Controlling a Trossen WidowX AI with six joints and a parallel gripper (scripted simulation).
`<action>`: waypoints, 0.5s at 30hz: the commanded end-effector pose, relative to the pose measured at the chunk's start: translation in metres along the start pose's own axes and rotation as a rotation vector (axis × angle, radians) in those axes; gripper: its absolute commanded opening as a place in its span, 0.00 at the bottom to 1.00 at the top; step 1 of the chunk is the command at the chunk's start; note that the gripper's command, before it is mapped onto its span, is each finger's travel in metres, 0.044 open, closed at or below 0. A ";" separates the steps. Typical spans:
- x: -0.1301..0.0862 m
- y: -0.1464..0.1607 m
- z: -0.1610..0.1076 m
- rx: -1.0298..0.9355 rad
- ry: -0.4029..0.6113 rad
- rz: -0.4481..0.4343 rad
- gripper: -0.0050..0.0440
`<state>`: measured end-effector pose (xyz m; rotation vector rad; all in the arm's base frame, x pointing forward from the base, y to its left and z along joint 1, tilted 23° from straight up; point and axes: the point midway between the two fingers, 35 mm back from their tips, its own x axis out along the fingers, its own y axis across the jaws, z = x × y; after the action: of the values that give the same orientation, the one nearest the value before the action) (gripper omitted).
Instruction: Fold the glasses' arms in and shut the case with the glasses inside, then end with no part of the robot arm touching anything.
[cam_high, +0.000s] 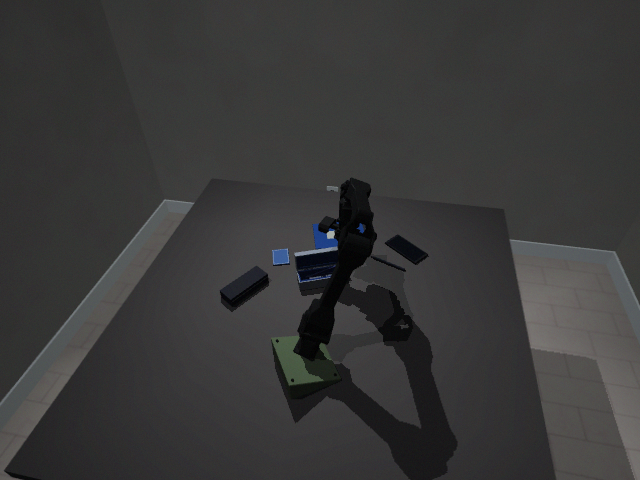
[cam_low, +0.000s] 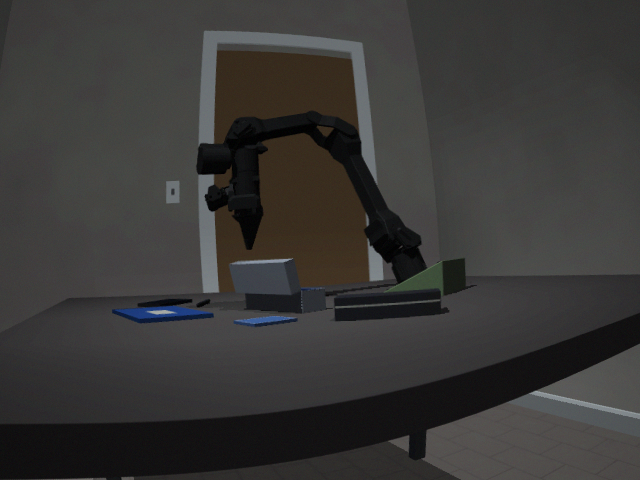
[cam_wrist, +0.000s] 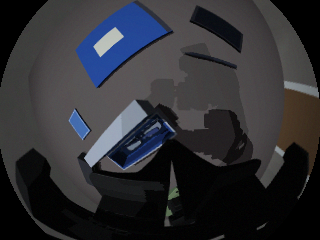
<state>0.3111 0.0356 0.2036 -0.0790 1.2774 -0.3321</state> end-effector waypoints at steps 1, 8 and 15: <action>0.000 0.001 -0.003 -0.088 -0.005 -0.001 0.10; 0.000 0.004 -0.005 -0.296 -0.005 -0.002 0.10; 0.001 0.007 -0.008 -0.540 -0.005 -0.002 0.10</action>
<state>0.3080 0.0422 0.1993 -0.4617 1.3308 -0.0358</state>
